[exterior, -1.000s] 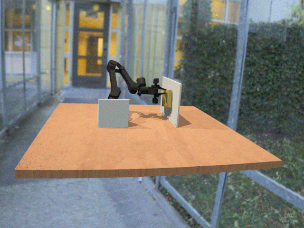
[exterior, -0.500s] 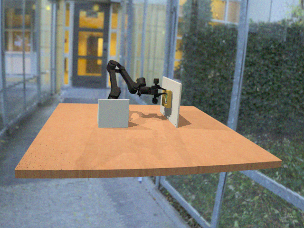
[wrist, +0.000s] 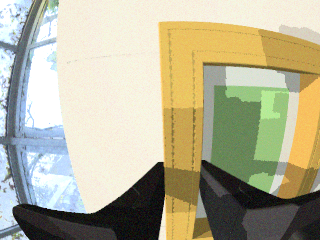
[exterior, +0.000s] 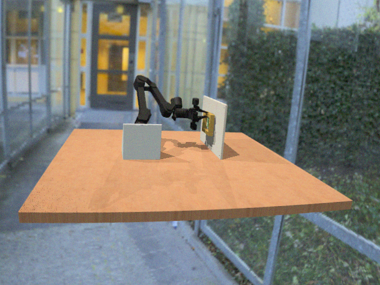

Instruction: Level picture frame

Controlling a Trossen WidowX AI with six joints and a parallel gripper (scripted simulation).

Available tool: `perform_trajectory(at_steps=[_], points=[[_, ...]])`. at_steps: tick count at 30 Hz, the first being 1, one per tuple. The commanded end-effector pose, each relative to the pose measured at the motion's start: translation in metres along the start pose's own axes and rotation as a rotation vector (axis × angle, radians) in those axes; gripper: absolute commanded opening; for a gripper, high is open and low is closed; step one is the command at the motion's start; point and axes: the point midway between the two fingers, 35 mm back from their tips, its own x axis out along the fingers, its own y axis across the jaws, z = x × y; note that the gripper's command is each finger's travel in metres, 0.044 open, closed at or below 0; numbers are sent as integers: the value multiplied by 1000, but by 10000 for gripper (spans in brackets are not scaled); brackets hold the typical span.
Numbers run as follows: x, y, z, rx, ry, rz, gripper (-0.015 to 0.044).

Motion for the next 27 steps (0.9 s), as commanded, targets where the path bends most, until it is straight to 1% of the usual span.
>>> perform_trajectory(at_steps=[1, 3, 13, 18, 27], points=[[0, 0, 0, 18, 1, 1, 0], [0, 0, 0, 34, 2, 1, 0], [0, 0, 0, 14, 0, 0, 260], [-6, 0, -2, 5, 0, 0, 260], [-82, -1, -5, -112, -4, 6, 260]])
